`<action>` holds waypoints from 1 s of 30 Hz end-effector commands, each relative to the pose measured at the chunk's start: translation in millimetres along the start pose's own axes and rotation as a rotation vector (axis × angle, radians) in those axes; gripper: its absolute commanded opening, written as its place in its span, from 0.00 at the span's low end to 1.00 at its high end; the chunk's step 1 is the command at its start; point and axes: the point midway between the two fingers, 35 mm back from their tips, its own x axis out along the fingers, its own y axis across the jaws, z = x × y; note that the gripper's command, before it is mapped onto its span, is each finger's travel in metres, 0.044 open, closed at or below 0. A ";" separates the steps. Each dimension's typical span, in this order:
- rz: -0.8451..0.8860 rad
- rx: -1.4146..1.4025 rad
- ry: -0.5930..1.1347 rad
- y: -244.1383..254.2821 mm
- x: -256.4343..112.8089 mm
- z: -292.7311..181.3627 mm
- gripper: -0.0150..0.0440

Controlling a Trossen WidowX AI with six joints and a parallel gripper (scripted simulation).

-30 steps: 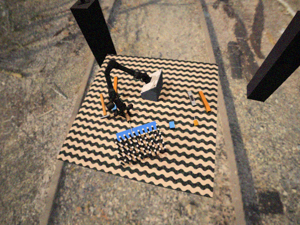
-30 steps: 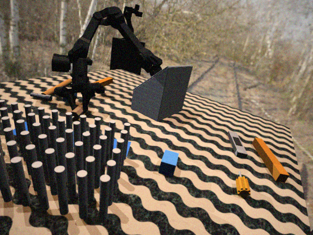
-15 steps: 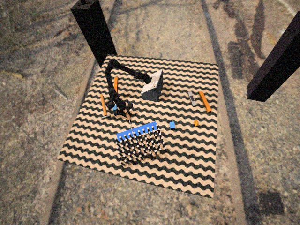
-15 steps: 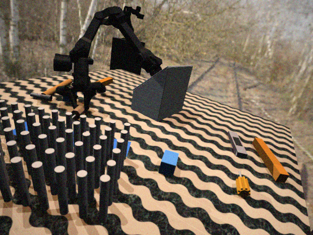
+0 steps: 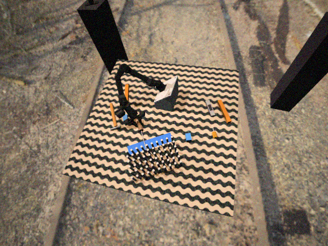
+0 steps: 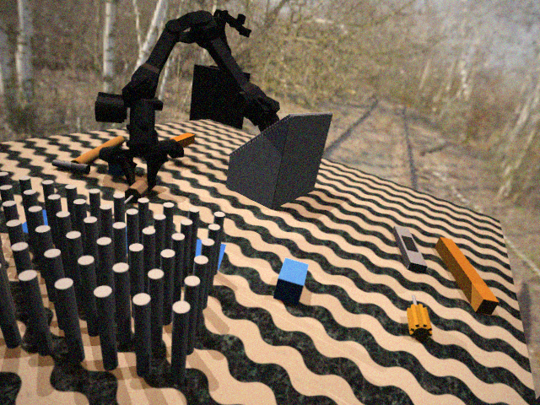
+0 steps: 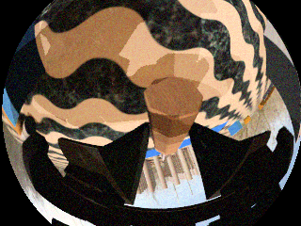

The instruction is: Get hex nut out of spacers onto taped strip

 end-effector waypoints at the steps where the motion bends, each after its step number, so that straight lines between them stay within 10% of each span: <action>1: -0.001 -0.004 -0.002 -0.9 -3.1 4.1 0.25; 30: 0.003 0.000 0.000 -3.0 -18.3 -4.1 0.25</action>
